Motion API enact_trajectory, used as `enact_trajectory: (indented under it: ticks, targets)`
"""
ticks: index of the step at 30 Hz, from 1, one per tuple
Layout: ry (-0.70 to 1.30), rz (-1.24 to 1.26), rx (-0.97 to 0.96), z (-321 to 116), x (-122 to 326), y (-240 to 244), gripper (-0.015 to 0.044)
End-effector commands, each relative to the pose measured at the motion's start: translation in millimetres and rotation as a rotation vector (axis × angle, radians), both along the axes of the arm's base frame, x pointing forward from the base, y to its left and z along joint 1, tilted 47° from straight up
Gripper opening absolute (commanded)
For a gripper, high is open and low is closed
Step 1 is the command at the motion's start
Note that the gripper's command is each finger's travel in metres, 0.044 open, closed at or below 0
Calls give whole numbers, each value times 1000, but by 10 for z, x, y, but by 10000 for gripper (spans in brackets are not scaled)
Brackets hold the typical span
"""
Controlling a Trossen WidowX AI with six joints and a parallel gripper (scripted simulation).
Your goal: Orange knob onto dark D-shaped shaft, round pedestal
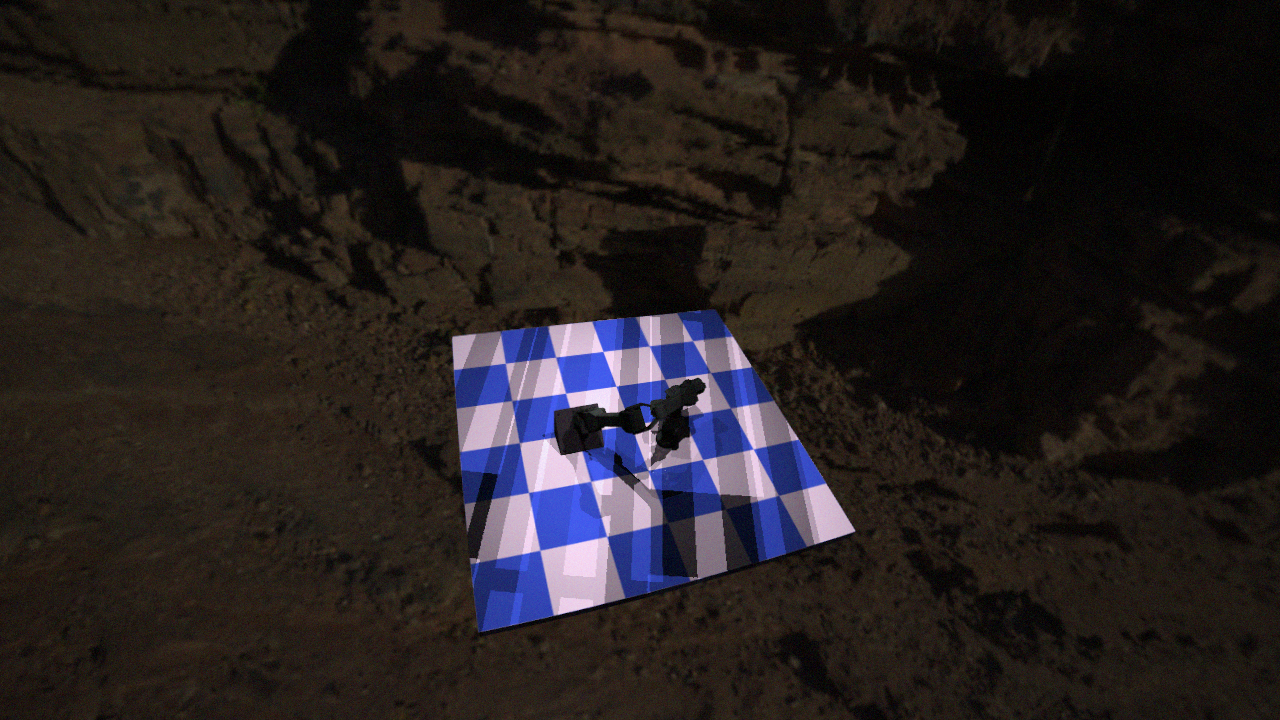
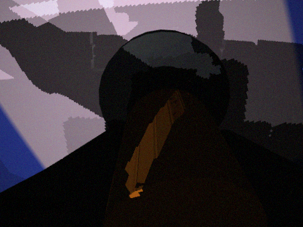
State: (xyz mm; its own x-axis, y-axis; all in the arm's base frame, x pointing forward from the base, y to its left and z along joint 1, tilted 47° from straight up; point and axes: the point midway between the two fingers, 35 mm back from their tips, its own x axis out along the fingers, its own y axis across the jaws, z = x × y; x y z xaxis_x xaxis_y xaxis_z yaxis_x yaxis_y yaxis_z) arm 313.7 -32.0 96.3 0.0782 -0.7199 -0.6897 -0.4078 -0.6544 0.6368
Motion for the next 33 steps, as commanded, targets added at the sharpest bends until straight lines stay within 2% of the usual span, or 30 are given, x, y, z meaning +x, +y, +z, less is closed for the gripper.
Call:
enact_trajectory:
  ticks: [1, 33]
  targets:
    - [-2, 2, 0, 19, 15, 4, 0]
    - [-2, 2, 0, -30, -2, -32, 0]
